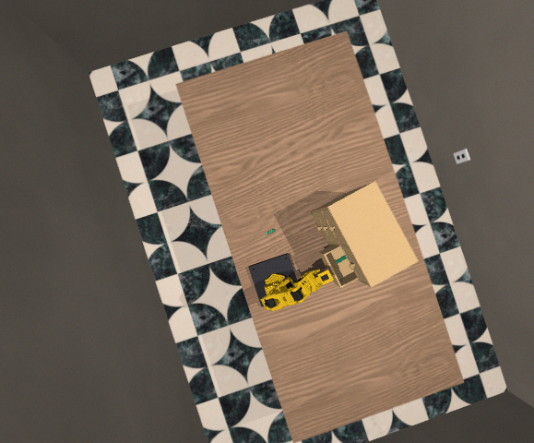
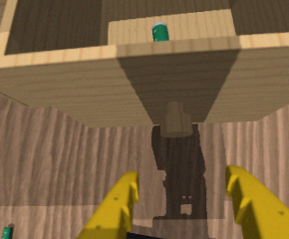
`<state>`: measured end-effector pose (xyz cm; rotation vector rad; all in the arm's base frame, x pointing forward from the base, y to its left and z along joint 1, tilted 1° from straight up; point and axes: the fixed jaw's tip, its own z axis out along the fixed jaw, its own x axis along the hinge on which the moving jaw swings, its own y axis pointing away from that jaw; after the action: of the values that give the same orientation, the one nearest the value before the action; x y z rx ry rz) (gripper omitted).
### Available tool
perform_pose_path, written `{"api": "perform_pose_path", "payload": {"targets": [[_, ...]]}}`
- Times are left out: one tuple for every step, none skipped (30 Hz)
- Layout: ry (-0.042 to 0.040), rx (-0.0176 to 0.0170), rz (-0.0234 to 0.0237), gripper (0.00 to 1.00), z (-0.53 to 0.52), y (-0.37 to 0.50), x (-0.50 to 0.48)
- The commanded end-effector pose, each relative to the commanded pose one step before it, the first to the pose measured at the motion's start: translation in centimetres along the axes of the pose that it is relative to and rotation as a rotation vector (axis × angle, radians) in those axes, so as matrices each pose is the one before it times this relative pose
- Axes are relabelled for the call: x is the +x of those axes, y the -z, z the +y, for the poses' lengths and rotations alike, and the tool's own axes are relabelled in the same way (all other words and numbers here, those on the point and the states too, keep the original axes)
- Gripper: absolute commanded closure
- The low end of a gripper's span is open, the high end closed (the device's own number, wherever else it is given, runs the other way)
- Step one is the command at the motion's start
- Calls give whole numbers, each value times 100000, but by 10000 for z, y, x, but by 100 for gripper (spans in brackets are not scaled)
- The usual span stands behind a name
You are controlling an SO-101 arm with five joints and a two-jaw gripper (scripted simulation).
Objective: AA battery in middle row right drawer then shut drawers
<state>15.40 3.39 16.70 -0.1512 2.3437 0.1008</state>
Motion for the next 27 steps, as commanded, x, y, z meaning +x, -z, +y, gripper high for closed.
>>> {"api": "perform_pose_path", "payload": {"targets": [[-1052, 685, 264, 79, -1662, -2157, 865], [0, 0, 1, 79, 0, -1, 1], [0, 0, -1, 79, 0, 1, -1], [0, 0, 1, 79, 0, -1, 1], [0, 0, -1, 79, 0, 1, -1], [0, 0, 1, 79, 0, -1, 1], [0, 0, -1, 79, 0, 1, -1], [0, 0, 1, 79, 0, -1, 1], [0, 0, -1, 79, 0, 1, -1], [0, 0, 1, 79, 0, -1, 1], [0, 0, 0, 79, 0, 0, 0], [0, 0, 0, 79, 0, 0, 0], [53, 26, -13, 79, -37, -3152, -525], [53, 26, -12, 79, -43, -3150, -446], [53, 26, -13, 79, -46, -3144, -370], [53, 26, -12, 79, -51, -3138, -291], [53, 26, -13, 79, -55, -3128, -216], [0, 0, 1, 79, 0, -1, 1], [0, 0, -1, 79, 0, 1, -1], [0, 0, 1, 79, 0, -1, 1], [0, 0, -1, 79, 0, 1, -1], [0, 0, 1, 79, 0, -1, 1], [0, 0, -1, 79, 0, 1, -1], [0, 0, 1, 79, 0, -1, 1], [0, 0, -1, 79, 0, 1, -1], [0, 0, 1, 79, 0, -1, 1], [0, 0, -1, 79, 0, 1, -1]]}}
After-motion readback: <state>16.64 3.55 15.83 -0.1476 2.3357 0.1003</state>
